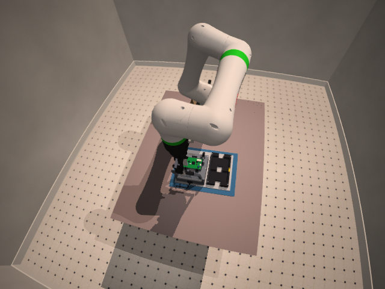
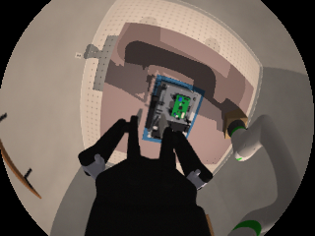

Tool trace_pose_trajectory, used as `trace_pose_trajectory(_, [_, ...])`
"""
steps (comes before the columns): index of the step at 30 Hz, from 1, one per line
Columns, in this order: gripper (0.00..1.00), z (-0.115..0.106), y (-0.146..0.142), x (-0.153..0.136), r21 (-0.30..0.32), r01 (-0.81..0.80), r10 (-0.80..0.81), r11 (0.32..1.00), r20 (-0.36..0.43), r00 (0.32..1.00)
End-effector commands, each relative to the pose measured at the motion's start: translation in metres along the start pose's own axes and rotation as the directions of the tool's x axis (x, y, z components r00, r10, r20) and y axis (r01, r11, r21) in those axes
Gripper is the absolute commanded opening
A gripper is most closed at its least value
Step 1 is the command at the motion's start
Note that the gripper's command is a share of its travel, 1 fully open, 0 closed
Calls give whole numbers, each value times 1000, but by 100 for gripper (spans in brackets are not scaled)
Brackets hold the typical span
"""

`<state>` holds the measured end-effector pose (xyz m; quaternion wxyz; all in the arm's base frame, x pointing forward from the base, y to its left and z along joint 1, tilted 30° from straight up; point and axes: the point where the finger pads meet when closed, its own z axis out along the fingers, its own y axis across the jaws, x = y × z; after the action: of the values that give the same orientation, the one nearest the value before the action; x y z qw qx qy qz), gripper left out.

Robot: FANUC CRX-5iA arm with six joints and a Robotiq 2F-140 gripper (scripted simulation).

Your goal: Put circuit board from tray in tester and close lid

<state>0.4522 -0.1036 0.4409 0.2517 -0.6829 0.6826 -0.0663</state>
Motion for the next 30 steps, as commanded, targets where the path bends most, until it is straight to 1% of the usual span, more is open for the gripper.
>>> trace_pose_trajectory(1, [30,1,0,0,0,0,0,1000,0,1000])
trace_pose_trajectory(9, [30,9,0,0,0,0,0,1000,0,1000])
trace_pose_trajectory(24, [30,33,0,0,0,0,0,1000,0,1000])
trace_pose_trajectory(30, [30,37,0,0,0,0,0,1000,0,1000])
